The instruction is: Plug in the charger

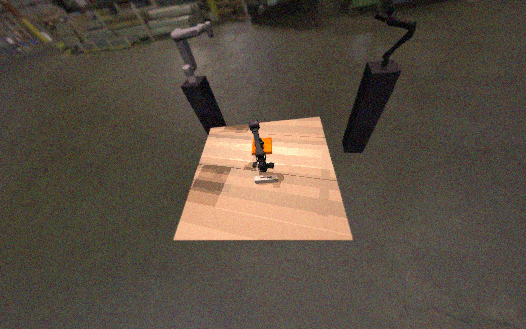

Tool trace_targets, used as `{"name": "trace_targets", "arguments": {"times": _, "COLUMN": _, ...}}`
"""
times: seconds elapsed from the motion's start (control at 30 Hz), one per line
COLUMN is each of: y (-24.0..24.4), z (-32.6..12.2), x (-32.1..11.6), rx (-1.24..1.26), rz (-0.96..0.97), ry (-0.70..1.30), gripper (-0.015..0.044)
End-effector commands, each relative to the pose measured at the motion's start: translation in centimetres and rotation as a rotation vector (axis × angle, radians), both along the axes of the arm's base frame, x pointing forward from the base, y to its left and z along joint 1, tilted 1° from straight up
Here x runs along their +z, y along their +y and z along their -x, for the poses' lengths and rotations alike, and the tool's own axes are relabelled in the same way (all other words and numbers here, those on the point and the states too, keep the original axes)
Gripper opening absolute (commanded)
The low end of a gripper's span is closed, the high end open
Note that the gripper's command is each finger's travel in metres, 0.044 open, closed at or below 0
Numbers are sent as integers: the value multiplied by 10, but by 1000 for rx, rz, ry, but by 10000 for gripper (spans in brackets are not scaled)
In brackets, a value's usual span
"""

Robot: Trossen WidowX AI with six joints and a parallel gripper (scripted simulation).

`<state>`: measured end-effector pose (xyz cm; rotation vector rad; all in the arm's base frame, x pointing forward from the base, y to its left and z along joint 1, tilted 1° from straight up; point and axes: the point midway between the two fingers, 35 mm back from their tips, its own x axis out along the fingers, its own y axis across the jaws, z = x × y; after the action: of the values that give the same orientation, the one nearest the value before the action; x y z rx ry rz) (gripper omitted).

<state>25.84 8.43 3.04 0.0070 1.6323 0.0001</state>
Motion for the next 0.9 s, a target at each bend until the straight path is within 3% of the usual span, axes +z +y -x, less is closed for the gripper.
{"name": "trace_targets", "arguments": {"times": 0.0, "y": 8, "z": 4, "x": -2, "rx": 18, "rz": -6, "ry": 0, "gripper": 0}}
{"name": "trace_targets", "arguments": {"times": 0.87, "y": 38, "z": 11, "x": -8, "rx": 127, "rz": -8, "ry": 1, "gripper": 0}}
